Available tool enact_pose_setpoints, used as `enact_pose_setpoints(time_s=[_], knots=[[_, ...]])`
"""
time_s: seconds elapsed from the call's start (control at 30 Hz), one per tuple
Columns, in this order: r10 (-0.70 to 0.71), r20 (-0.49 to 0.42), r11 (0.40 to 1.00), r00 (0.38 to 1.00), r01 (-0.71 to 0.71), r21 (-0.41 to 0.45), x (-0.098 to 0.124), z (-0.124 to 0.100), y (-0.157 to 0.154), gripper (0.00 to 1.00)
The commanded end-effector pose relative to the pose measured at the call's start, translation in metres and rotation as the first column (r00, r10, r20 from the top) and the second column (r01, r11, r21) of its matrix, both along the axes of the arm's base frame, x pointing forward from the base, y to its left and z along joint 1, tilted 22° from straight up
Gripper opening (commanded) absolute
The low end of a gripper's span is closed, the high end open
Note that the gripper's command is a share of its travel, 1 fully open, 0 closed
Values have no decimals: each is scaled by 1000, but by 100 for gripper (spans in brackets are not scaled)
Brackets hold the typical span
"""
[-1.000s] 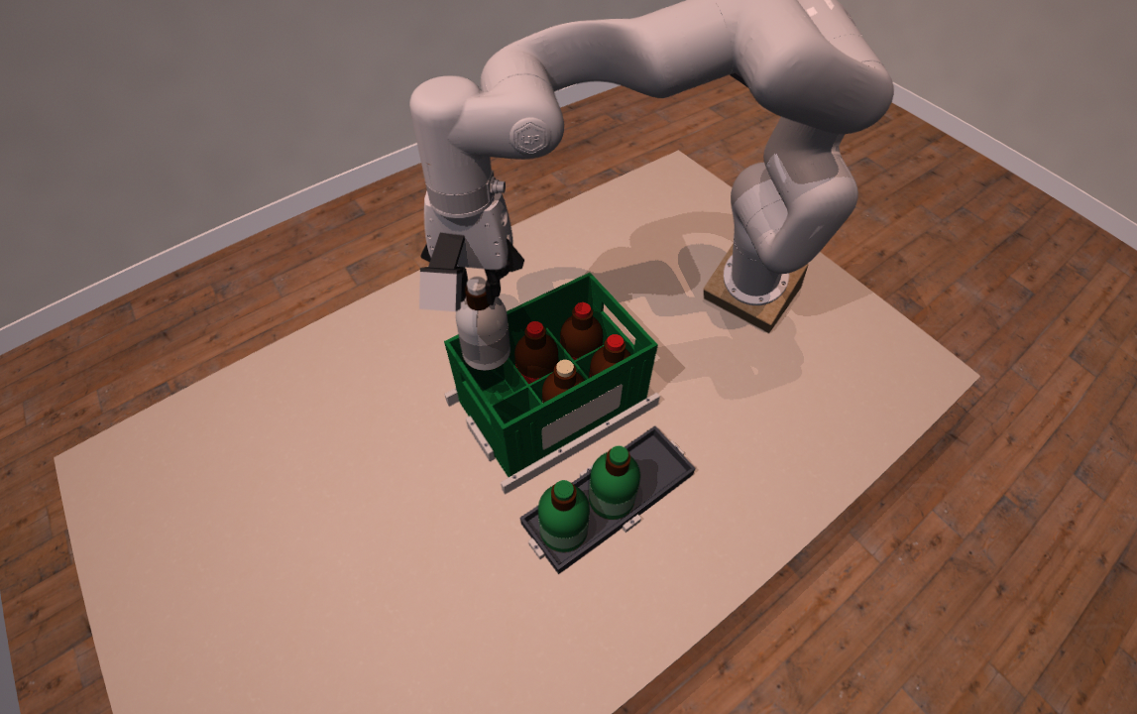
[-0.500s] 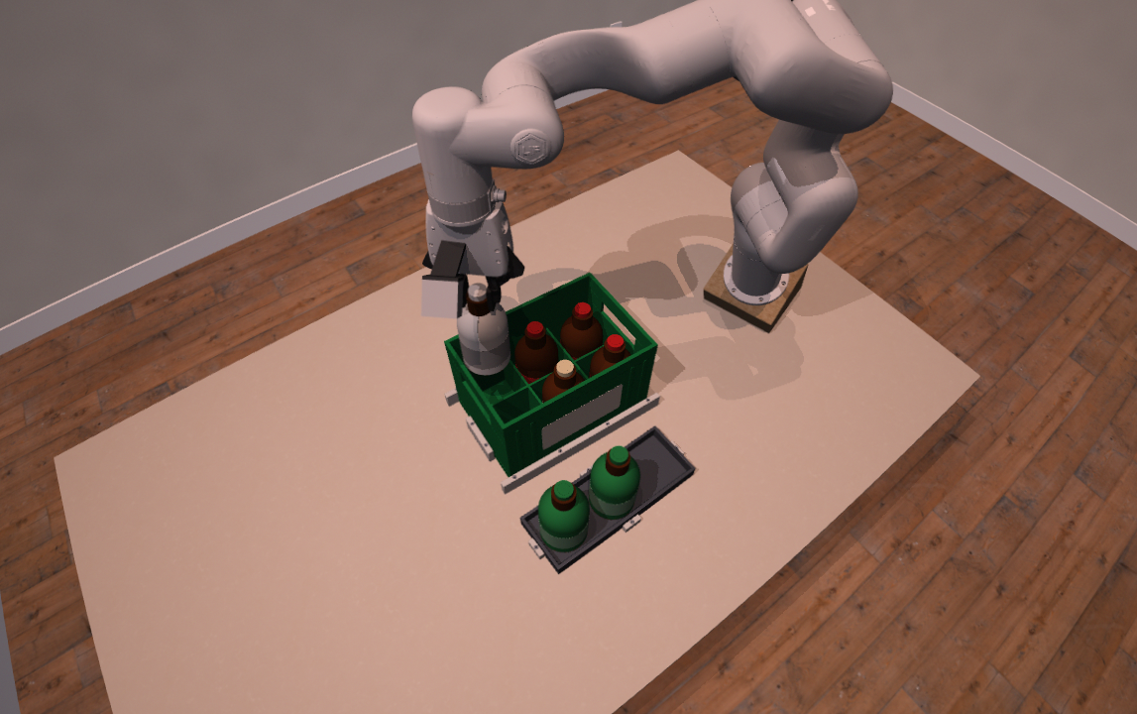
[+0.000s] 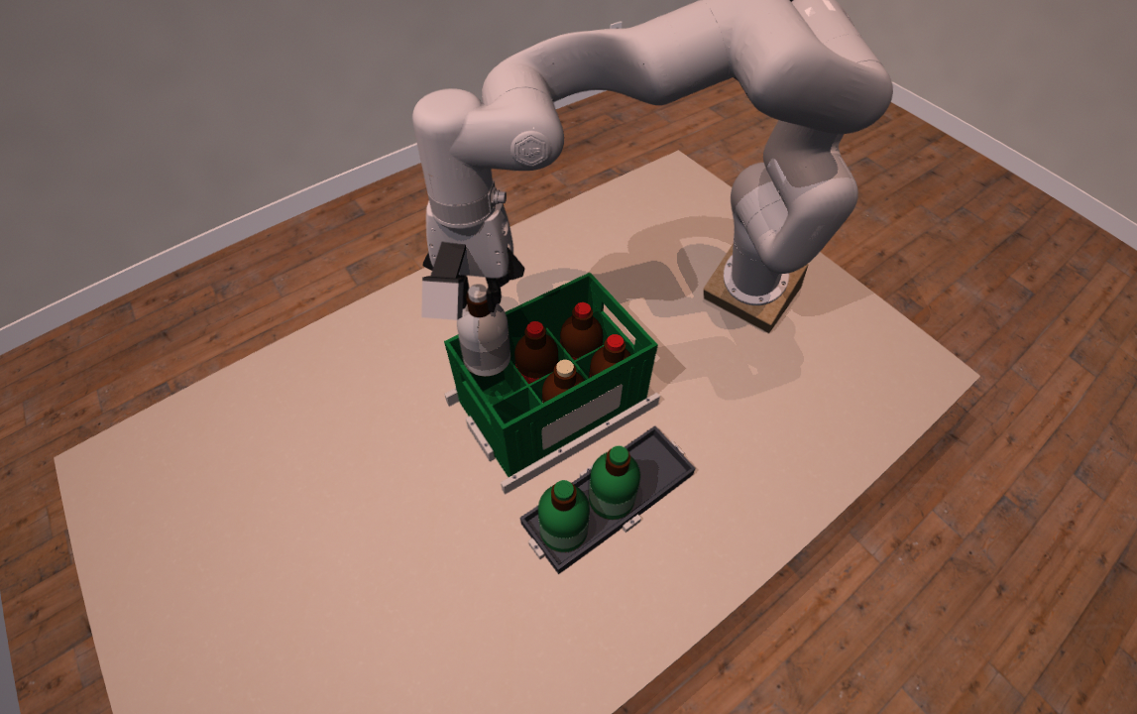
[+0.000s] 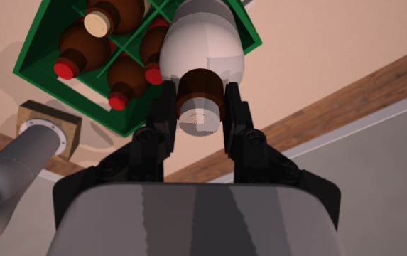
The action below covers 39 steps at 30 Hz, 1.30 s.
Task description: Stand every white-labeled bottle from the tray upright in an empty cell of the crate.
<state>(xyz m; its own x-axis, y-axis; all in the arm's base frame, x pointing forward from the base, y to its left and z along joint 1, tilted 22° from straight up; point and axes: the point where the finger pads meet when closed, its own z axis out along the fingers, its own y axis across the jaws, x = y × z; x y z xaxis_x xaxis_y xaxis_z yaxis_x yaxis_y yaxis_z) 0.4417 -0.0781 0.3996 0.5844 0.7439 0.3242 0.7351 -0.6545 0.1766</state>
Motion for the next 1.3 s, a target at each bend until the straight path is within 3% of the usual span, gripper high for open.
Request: enact_pose_setpoints(time_s=[0.0, 1.27], knots=[[0, 5, 1000, 1000, 0, -1, 0, 2, 0, 0], [0, 5, 1000, 1000, 0, -1, 6, -14, 2, 0]])
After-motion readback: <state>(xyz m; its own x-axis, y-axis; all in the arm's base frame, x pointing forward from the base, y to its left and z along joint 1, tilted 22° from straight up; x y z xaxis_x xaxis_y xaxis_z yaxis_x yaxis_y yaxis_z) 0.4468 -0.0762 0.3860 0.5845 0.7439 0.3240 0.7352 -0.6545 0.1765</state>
